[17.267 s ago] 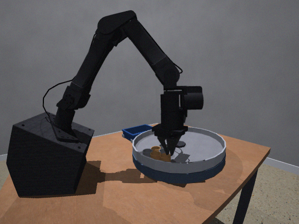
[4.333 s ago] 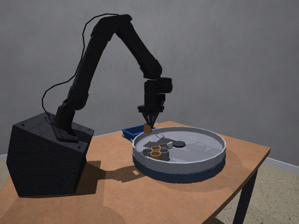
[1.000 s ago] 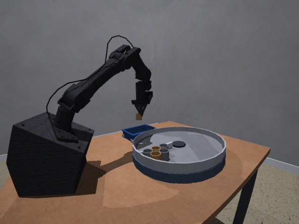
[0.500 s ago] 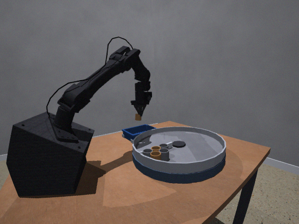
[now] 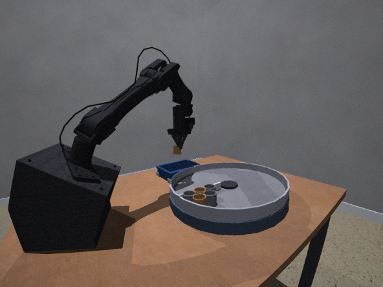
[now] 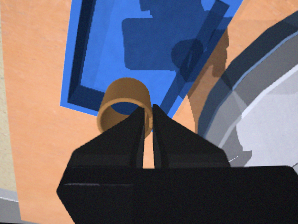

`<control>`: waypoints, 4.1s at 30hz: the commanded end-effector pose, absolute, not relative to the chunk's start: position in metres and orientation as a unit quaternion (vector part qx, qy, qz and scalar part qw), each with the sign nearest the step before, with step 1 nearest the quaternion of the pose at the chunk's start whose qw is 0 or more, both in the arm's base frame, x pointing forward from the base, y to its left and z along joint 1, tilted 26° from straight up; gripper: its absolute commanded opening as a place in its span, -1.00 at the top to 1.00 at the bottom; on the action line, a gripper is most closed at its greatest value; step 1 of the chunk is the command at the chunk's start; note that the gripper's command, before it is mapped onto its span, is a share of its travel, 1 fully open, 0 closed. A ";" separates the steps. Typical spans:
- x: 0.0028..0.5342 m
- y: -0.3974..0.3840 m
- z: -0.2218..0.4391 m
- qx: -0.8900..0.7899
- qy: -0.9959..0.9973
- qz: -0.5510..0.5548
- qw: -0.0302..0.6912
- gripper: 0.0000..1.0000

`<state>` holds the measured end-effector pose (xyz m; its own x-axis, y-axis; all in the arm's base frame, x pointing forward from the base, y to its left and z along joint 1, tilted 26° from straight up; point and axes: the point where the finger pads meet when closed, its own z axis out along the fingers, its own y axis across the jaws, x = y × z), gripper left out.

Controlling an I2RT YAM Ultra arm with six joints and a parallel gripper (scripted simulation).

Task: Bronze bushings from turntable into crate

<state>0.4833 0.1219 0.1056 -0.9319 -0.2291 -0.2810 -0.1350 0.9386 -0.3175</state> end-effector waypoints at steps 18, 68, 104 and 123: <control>0.490 0.134 0.137 -0.097 0.966 -0.138 0.196 1.00; 0.494 0.134 0.139 -0.096 0.965 -0.134 0.206 1.00; 0.495 0.131 0.136 -0.094 0.965 -0.134 0.205 1.00; 0.518 0.117 0.083 -0.095 0.964 -0.137 0.208 1.00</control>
<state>0.5022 0.1049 0.0524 -0.9333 -0.2258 -0.2793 -0.1333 0.9399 -0.3145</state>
